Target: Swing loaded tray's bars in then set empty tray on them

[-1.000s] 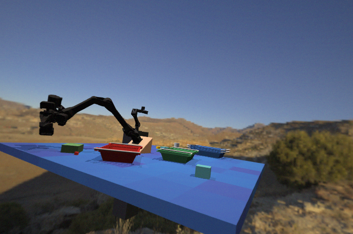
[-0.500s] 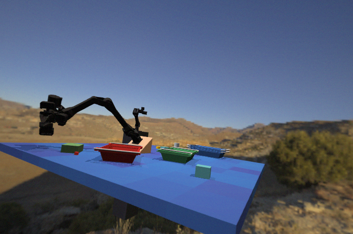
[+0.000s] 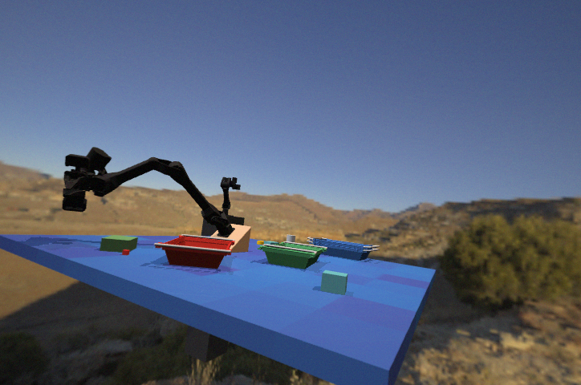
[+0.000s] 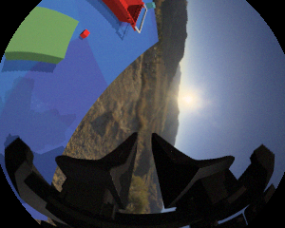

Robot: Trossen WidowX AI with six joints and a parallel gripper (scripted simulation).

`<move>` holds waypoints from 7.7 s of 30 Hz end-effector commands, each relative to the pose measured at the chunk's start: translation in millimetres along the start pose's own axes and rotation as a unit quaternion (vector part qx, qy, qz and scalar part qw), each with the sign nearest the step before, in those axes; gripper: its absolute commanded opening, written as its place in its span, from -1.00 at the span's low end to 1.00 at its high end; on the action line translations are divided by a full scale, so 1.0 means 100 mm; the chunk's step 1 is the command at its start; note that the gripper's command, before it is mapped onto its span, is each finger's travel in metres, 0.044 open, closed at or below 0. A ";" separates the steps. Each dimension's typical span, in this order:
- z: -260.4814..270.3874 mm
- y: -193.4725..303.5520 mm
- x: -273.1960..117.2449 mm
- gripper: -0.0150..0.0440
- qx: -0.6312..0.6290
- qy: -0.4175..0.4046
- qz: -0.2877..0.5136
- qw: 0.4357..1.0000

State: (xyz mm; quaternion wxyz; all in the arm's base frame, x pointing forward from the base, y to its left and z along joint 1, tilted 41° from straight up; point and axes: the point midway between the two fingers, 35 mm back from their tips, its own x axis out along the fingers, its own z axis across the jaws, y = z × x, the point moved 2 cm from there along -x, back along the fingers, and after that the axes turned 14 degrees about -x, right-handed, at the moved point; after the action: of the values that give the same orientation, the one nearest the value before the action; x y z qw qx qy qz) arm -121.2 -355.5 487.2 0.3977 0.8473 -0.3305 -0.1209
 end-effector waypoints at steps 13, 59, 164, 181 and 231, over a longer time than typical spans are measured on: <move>-0.07 0.07 0.18 -0.22 0.127 0.035 0.010 0.991; -1.55 -3.40 3.93 -0.22 0.842 -0.066 -0.178 0.505; -1.47 -8.24 0.29 -0.22 0.317 -0.555 0.044 0.768; -1.81 -8.17 0.11 -0.22 0.315 -0.553 0.042 0.770; -1.81 -8.17 0.11 -0.49 0.315 -0.553 0.043 0.770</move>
State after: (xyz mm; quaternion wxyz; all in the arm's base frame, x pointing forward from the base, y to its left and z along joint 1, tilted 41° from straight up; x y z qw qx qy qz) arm 350.8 124.5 -9.8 -0.1386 0.6965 -0.5491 -0.4406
